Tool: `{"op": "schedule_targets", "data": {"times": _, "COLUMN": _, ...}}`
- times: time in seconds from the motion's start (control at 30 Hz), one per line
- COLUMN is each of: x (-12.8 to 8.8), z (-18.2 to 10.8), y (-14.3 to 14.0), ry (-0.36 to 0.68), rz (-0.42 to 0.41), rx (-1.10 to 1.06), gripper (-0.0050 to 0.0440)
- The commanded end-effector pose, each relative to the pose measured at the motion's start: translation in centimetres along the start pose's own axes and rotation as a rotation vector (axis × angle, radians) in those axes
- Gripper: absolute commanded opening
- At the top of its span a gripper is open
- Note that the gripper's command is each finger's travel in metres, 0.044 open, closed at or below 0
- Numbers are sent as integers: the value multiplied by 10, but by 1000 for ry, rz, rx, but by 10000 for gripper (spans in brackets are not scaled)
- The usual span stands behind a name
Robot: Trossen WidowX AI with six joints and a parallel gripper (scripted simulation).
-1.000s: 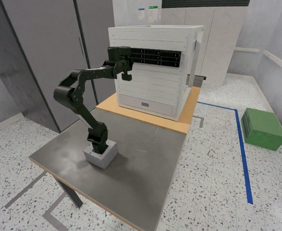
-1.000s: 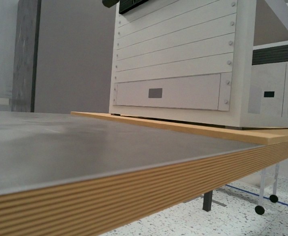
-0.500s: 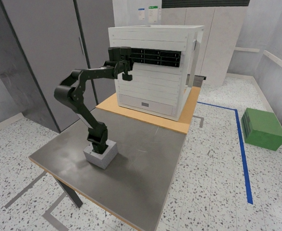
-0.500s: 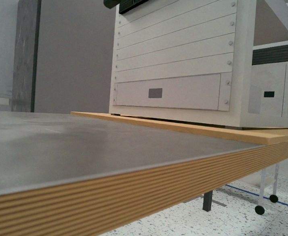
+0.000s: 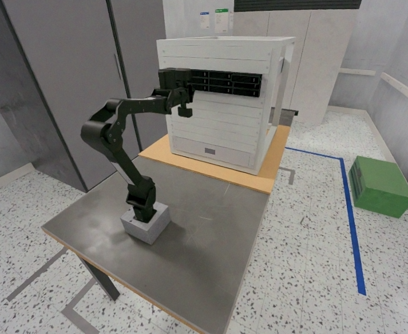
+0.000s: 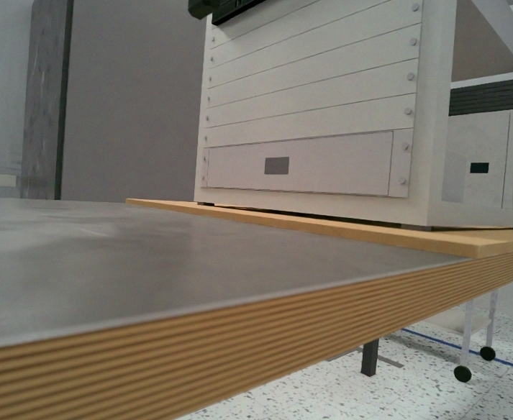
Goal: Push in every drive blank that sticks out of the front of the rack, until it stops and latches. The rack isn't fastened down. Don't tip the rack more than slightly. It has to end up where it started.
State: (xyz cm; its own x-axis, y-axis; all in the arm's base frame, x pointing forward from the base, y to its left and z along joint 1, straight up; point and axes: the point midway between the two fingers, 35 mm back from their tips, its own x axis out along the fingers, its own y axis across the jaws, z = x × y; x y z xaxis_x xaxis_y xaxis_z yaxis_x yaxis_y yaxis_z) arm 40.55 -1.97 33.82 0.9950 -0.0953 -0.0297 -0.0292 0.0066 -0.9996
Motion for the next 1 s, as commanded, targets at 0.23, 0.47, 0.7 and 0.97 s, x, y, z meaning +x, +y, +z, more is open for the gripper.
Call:
{"op": "schedule_targets", "data": {"times": 0.23, "x": 2, "z": -1, "y": -12, "ry": 0, "rz": -28, "rx": -2, "gripper": -50}}
{"op": "schedule_targets", "data": {"times": 0.47, "x": 2, "z": -1, "y": -12, "ry": 0, "rz": -28, "rx": -2, "gripper": -50}}
{"op": "schedule_targets", "data": {"times": 0.7, "x": 2, "z": -1, "y": -12, "ry": 0, "rz": -28, "rx": -2, "gripper": -50}}
{"op": "schedule_targets", "data": {"times": 0.97, "x": 12, "z": -1, "y": -14, "ry": 0, "rz": -28, "rx": -2, "gripper": -50}}
